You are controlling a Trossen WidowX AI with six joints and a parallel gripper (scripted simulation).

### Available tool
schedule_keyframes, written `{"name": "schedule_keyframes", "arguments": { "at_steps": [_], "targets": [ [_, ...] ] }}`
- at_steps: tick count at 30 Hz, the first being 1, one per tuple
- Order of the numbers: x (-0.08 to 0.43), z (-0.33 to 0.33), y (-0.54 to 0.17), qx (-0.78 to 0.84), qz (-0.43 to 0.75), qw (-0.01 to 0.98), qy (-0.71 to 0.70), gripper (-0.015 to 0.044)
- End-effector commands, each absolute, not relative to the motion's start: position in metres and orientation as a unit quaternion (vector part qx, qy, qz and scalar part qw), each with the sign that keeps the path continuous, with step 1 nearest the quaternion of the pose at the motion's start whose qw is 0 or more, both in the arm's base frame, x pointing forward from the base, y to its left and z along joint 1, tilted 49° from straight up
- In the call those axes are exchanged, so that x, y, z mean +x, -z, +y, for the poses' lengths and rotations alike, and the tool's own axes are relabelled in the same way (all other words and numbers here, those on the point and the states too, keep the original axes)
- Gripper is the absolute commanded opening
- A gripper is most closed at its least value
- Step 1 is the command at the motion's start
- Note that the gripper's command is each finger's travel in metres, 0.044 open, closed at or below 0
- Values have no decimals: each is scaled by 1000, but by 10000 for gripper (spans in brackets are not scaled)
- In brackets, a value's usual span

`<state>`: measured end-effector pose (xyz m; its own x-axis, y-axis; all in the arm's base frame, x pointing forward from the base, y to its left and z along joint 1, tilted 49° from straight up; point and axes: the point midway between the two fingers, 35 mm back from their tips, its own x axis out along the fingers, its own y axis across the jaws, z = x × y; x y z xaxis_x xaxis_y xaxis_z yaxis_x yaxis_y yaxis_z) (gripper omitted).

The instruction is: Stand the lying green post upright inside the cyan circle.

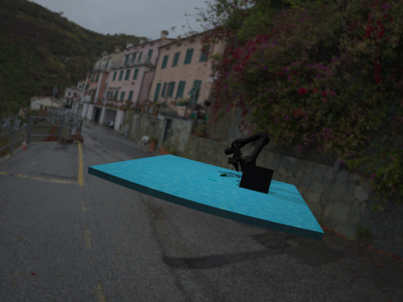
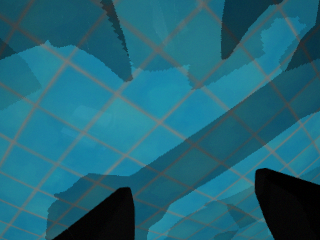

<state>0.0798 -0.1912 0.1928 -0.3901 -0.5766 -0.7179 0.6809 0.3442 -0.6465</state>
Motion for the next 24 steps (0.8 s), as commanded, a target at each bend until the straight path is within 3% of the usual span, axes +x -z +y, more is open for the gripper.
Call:
{"name": "schedule_keyframes", "arguments": {
  "at_steps": [1,8,16,24],
  "targets": [
    [105,-183,-192,-67,673,570,466,233],
    [154,-154,-189,-302,746,550,222,233],
    [200,-105,-186,-548,720,423,-47,233],
    [204,-102,-184,-566,713,408,-69,233]
  ]
}}
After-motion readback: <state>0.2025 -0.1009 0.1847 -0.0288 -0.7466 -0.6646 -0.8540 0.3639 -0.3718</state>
